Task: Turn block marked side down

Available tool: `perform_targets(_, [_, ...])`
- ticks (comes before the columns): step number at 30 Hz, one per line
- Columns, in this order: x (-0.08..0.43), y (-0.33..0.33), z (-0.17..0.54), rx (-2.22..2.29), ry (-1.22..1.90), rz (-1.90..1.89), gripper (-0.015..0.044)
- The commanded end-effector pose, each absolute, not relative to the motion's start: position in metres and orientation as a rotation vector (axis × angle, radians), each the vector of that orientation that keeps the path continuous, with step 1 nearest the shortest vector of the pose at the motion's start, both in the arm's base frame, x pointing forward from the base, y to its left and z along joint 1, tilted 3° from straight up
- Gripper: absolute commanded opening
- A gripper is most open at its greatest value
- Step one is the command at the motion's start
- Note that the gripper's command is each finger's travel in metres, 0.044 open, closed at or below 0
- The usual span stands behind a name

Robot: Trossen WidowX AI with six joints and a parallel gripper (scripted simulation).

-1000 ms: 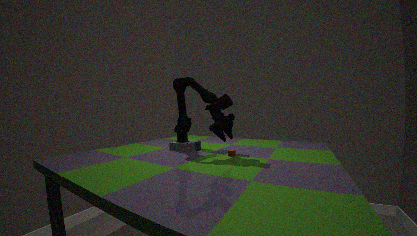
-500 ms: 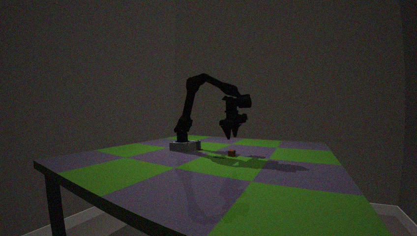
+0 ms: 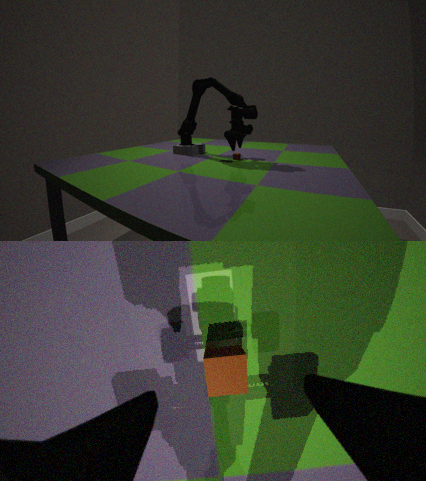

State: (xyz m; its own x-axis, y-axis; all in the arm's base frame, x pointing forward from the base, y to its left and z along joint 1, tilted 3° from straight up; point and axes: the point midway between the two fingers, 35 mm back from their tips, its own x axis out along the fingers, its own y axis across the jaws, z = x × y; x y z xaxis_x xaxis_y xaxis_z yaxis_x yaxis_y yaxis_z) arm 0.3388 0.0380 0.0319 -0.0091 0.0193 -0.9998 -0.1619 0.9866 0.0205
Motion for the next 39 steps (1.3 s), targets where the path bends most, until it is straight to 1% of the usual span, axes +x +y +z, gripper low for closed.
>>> perform_targets(1, [0.338, 0.038, 0.025, -0.116, 1.581, 0.142, 0.0440])
perform_targets(23, [0.337, 0.038, -0.008, -0.116, 1.581, 0.142, 0.0440])
perform_targets(35, [0.337, 0.038, -0.008, -0.116, 1.581, 0.142, 0.0125])
perform_targets(39, [0.337, 0.038, -0.008, -0.116, 1.581, 0.142, 0.0098])
